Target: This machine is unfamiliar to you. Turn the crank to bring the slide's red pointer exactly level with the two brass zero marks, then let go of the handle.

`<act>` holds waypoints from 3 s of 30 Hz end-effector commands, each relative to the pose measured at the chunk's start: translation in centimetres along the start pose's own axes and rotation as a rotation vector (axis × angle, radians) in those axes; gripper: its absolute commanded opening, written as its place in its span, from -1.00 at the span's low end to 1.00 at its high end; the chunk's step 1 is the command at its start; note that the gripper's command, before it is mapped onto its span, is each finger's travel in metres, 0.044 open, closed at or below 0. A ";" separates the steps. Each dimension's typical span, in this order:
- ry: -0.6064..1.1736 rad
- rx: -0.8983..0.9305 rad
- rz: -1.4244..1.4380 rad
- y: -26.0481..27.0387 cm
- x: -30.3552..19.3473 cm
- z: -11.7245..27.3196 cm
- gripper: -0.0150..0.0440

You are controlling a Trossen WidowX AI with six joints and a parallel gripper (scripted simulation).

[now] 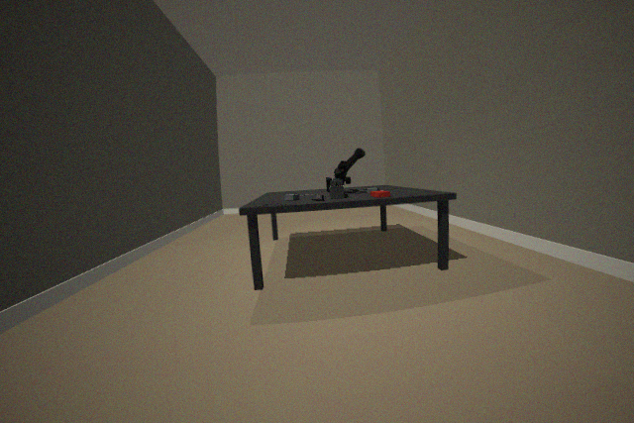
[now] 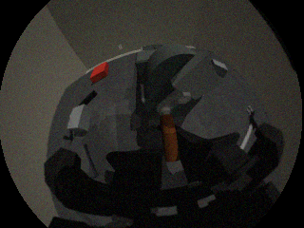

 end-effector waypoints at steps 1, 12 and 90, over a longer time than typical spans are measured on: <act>-0.002 0.015 0.006 0.8 0.3 0.4 -0.49; -0.002 0.015 0.007 1.4 1.1 1.3 -0.49; -0.002 0.013 0.009 -2.0 4.0 3.9 -0.49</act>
Point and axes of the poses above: the point midway between the two fingers, 35 mm back from their tips, its own z axis back along the fingers, its own y axis across the jaws, x = y × z, the point moved 2 cm from there along z, back along the fingers, and after that the axes turned 4 degrees about -z, right-handed, at the moved point
